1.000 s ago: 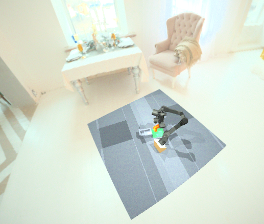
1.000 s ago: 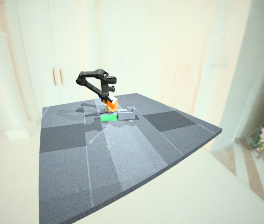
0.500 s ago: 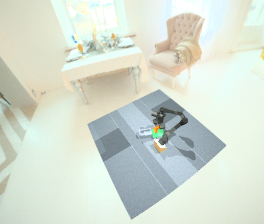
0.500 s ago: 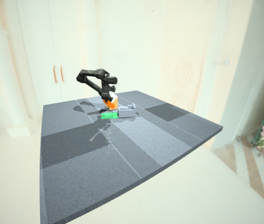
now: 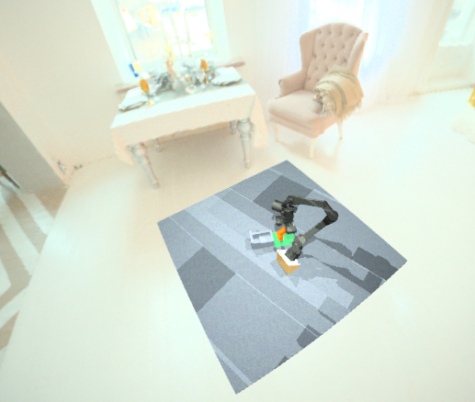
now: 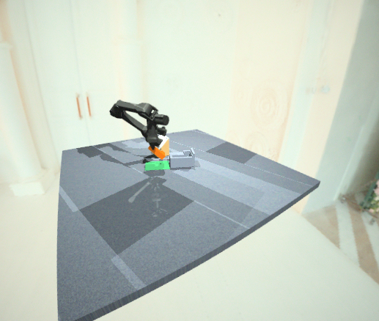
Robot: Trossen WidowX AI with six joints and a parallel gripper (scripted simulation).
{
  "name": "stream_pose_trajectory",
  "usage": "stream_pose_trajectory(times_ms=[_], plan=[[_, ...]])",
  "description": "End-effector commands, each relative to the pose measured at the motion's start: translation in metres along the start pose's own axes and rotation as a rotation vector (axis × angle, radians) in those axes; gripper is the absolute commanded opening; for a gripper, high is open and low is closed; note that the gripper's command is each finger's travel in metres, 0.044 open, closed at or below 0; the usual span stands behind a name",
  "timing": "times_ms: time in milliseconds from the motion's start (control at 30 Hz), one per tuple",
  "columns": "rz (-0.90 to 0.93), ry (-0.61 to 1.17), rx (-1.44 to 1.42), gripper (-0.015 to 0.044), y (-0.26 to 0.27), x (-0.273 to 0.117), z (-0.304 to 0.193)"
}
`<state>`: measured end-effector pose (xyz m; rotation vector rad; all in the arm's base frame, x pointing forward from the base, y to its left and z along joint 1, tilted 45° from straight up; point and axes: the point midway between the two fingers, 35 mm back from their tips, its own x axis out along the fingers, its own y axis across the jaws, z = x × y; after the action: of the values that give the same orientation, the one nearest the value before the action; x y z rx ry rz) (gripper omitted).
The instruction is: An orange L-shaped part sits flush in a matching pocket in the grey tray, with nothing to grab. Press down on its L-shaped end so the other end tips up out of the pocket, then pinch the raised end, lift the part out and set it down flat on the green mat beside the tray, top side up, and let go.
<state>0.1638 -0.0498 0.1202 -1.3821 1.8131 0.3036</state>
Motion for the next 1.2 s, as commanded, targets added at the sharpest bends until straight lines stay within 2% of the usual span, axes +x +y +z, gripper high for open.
stream_pose_trajectory(times_ms=[0, 700, 1000, 1167], plan=[[-0.004, 0.003, 0.0, 0.0, 0.0, 0.007, -0.001], [-0.004, 0.006, 0.001, 0.0, 0.0, 0.04, -0.002], [0.002, 0.006, 0.0, 0.0, 0.001, 0.04, -0.001], [0.002, 0.006, 0.0, 0.0131, 0.001, 0.04, -0.001]])
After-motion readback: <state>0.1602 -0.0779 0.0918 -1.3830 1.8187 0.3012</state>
